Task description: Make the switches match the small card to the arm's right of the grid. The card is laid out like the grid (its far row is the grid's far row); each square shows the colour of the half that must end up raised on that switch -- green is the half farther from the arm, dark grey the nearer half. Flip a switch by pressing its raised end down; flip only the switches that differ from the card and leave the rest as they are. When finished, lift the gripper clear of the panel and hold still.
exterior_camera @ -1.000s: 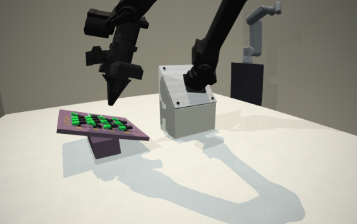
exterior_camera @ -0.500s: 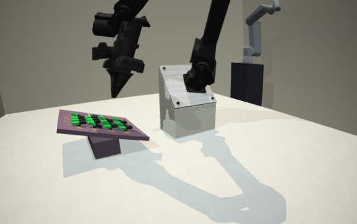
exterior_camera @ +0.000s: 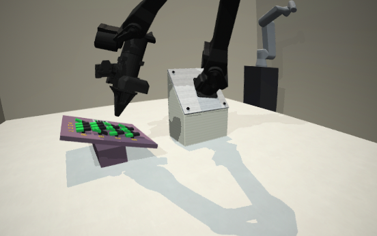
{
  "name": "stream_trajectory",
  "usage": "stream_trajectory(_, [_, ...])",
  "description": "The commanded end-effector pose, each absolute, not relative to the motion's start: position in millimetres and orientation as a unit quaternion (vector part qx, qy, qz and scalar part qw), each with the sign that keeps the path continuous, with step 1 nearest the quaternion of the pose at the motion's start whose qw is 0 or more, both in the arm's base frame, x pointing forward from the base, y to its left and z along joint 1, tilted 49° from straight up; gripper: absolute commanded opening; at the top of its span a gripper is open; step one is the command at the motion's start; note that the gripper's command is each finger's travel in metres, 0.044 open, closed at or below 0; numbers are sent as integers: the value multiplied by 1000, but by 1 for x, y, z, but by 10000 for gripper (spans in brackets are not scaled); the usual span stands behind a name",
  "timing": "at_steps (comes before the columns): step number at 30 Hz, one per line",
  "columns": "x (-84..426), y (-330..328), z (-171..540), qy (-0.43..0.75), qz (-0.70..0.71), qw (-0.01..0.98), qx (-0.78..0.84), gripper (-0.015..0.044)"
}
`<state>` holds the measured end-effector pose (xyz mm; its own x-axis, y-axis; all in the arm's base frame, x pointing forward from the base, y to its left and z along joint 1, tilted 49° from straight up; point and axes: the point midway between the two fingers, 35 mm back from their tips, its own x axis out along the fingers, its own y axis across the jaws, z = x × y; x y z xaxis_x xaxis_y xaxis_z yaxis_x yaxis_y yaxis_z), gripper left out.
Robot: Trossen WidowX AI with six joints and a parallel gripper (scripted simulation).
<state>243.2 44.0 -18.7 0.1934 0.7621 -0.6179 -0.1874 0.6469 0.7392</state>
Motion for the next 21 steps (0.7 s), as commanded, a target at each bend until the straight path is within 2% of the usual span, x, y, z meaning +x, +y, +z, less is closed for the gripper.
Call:
stream_trajectory(1, [242,52,-23,546,329,722,269,0])
stream_trajectory(21, [244,63,-32,546,329,723,269,0])
